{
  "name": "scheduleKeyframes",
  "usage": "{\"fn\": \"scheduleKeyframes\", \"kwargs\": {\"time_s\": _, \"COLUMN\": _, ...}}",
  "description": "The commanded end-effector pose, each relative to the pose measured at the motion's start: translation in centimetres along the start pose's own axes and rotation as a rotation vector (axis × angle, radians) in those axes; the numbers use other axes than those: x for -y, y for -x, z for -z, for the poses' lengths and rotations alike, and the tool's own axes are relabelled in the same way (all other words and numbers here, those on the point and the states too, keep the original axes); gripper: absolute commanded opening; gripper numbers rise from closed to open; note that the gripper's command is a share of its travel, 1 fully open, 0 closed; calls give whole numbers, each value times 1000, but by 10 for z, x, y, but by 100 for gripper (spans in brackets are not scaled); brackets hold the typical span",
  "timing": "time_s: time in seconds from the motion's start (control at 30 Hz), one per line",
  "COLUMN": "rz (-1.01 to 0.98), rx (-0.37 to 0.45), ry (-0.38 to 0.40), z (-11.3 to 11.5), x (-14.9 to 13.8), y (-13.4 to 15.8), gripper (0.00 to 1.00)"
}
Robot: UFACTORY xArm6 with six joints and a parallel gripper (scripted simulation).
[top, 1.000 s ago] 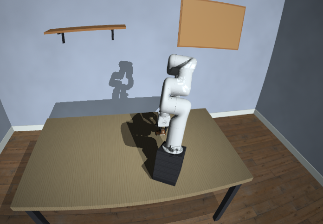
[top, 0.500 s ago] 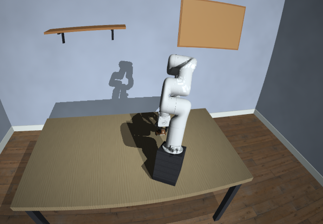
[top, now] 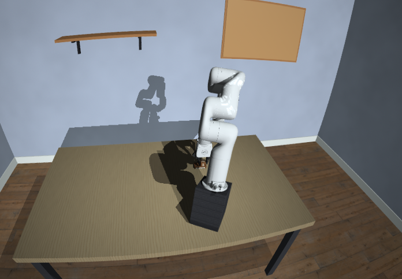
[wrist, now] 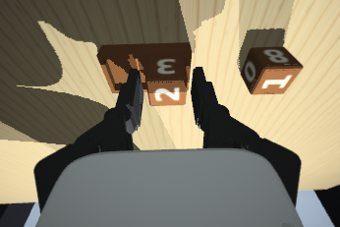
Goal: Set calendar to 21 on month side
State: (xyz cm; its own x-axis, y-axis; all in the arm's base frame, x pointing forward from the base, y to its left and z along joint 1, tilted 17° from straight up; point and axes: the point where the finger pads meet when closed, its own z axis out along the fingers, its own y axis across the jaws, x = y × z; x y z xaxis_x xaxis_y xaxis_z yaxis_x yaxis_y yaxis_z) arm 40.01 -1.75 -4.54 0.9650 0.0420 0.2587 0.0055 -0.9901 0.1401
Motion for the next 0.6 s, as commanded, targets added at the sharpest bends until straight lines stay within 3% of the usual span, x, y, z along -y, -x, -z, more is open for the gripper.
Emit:
{"fn": "scheduleKeyframes", "kwargs": {"time_s": 0.0, "rz": 0, "rx": -2, "ry": 0, "z": 7, "x": 0, "y": -1, "gripper": 49}}
{"fn": "scheduleKeyframes", "kwargs": {"time_s": 0.57, "rz": 0, "rx": -2, "ry": 0, "z": 61, "x": 0, "y": -1, "gripper": 49}}
